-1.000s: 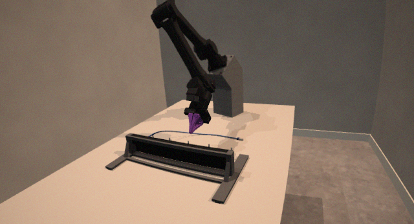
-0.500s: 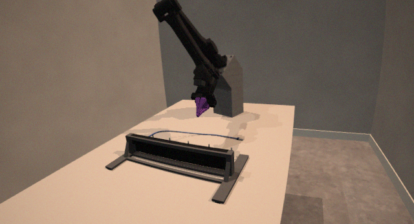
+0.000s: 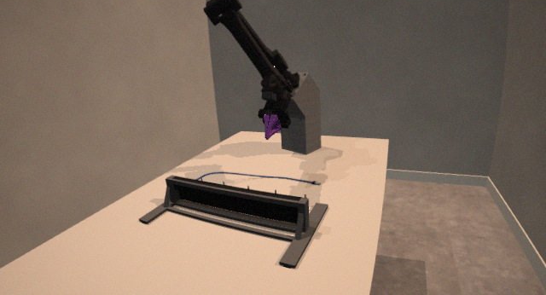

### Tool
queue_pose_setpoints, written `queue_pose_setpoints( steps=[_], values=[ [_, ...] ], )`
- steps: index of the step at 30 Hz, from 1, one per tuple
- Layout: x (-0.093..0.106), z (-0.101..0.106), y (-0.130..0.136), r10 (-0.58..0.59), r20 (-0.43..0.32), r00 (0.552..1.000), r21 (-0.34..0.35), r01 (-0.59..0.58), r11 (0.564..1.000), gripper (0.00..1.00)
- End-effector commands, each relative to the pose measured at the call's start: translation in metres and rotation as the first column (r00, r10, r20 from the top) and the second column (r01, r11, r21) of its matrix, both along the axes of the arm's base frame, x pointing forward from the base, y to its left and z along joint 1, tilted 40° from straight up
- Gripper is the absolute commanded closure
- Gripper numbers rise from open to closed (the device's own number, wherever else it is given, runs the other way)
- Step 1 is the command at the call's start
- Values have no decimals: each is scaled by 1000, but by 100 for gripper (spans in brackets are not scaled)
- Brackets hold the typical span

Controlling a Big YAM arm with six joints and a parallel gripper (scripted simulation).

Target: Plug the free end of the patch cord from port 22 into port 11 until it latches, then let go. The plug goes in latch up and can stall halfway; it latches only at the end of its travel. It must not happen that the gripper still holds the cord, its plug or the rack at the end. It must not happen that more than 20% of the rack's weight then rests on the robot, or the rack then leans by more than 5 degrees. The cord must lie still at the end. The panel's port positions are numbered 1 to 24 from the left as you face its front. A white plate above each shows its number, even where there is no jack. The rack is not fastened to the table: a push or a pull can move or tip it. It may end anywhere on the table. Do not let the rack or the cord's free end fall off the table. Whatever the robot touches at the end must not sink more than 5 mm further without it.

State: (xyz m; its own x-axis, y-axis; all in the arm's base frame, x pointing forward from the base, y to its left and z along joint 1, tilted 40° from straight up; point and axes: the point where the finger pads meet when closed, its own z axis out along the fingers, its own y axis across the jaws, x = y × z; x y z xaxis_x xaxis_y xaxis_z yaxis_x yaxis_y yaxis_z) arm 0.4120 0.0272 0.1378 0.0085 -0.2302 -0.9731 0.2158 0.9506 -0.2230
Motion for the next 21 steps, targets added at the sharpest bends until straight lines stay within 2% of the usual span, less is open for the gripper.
queue_pose_setpoints(
  steps=[1,8,21],
  values=[
    [-1,10,1,2,32,1000,3,-2,1000,100],
    [-1,10,-11,-5,24,1000,4,5,1000,100],
    [-16,17,-59,-8,9,1000,9,8,1000,100]
  ],
)
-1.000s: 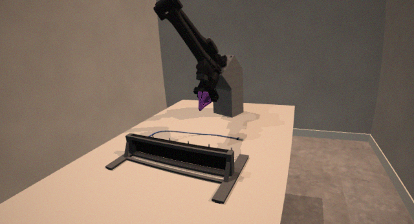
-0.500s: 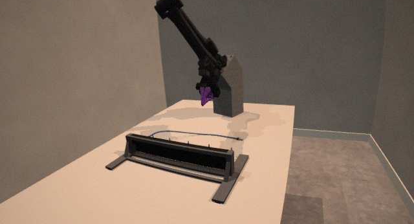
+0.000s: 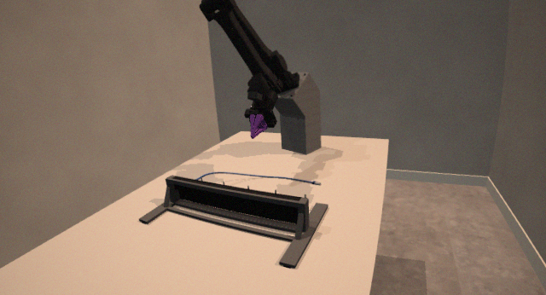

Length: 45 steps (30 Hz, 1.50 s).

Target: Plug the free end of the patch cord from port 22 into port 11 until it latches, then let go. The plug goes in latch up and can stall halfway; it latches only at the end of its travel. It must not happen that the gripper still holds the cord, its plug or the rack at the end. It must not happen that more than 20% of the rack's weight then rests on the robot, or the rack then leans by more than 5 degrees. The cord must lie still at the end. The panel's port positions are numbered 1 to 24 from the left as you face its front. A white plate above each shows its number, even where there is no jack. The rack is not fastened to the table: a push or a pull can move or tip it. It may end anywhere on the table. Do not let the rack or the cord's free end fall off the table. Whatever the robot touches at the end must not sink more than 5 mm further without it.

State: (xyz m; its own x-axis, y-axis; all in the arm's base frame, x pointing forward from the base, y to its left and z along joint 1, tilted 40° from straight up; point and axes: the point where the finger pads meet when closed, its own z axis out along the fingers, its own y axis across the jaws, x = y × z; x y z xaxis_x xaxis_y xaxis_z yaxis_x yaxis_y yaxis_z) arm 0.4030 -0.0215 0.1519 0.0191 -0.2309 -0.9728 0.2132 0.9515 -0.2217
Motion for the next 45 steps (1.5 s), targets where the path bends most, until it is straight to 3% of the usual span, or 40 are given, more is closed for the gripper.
queue_pose_setpoints(
  steps=[1,11,24,30,32,40,45],
  values=[
    [-9,3,-15,-13,-1,1000,10,13,1000,100],
    [-16,11,-47,-14,0,1000,9,14,1000,100],
    [-7,10,-50,-11,-4,1000,4,11,1000,100],
    [26,10,-58,-13,-10,1000,5,13,1000,100],
    [26,10,-58,-13,-10,1000,5,13,1000,100],
    [92,13,-74,-14,-11,1000,8,14,1000,100],
    [120,15,-79,-12,-11,1000,8,12,1000,100]
  ],
)
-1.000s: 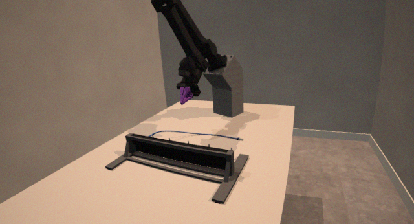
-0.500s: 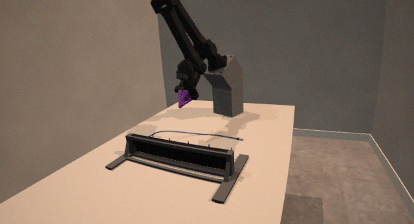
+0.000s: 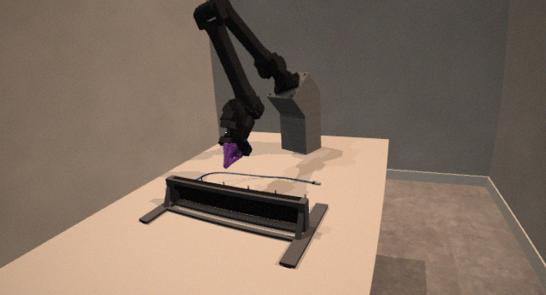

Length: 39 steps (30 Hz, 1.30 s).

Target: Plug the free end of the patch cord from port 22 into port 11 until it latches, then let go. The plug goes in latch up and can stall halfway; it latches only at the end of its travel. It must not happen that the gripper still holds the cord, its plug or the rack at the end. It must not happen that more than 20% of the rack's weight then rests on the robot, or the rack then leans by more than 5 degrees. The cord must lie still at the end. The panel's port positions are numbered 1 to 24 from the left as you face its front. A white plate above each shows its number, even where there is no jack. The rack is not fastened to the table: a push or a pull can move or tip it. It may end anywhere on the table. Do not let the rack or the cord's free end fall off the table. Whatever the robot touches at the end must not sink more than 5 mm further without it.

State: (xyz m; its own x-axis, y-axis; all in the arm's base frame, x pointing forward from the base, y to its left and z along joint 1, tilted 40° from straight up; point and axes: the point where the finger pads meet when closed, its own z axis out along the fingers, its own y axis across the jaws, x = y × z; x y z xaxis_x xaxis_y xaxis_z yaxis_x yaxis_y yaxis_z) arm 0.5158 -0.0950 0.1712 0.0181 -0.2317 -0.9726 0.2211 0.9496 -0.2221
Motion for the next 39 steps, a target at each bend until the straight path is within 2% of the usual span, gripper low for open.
queue_pose_setpoints(
  steps=[1,39],
  values=[
    [10,-4,-6,-3,-12,1000,9,4,1000,100],
    [13,0,-4,3,3,1000,7,-3,1000,100]
  ],
)
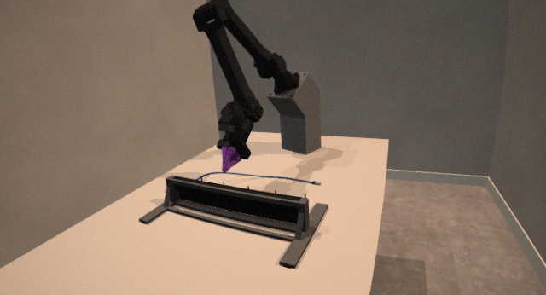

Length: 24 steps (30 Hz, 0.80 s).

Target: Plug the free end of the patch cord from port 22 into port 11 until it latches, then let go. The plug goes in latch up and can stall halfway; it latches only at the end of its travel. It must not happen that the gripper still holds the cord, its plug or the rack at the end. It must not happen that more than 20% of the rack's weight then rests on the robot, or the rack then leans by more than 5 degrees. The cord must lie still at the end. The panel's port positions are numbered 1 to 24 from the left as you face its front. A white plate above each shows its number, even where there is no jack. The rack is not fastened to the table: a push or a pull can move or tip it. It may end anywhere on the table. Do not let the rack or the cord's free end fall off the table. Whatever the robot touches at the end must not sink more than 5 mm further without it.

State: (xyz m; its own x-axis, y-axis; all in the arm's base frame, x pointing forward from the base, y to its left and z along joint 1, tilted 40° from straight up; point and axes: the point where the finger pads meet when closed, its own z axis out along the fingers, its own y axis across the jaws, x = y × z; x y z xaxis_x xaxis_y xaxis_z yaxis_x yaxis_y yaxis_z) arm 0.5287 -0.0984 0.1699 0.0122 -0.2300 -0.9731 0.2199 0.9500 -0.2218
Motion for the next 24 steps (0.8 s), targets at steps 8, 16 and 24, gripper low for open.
queue_pose_setpoints(
  steps=[8,16,24],
  values=[
    [0,2,0,4,14,1000,4,-4,1000,100],
    [0,3,1,4,16,1000,4,-4,1000,100],
    [-1,4,1,5,20,1000,3,-5,1000,100]
  ],
)
